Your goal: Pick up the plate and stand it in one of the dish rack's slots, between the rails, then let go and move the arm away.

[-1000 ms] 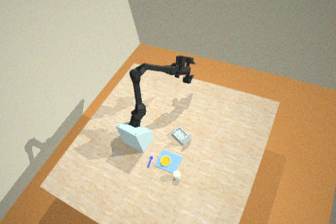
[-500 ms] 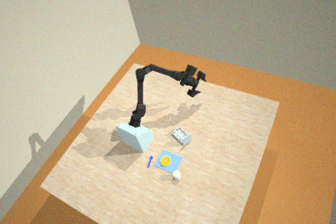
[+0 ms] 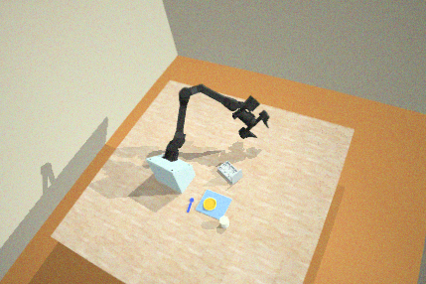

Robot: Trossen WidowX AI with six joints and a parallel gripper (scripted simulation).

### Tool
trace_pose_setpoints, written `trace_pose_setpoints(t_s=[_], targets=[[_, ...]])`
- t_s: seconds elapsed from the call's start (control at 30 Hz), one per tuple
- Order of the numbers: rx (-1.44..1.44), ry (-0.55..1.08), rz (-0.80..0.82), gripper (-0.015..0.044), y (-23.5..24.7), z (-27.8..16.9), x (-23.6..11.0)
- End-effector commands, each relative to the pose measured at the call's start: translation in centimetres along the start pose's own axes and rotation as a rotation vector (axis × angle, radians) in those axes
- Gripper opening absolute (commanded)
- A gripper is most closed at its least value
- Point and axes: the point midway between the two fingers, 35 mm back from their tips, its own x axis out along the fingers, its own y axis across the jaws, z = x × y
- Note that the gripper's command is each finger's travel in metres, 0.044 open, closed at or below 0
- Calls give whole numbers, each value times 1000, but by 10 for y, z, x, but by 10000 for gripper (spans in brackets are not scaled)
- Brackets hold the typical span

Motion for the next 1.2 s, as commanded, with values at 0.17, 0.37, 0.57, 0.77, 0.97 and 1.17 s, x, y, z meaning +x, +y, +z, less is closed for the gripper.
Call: trace_pose_setpoints(t_s=[0.17,0.37,0.57,0.77,0.97,1.17], targets=[[243,134,125,400,35,-76,2],[409,214,195,400,60,-120,-5],[582,288,258,400,87,-160,-17],[749,351,307,400,114,-192,-32],[929,410,351,400,142,-221,-51],[1123,465,391,400,172,-245,-72]])
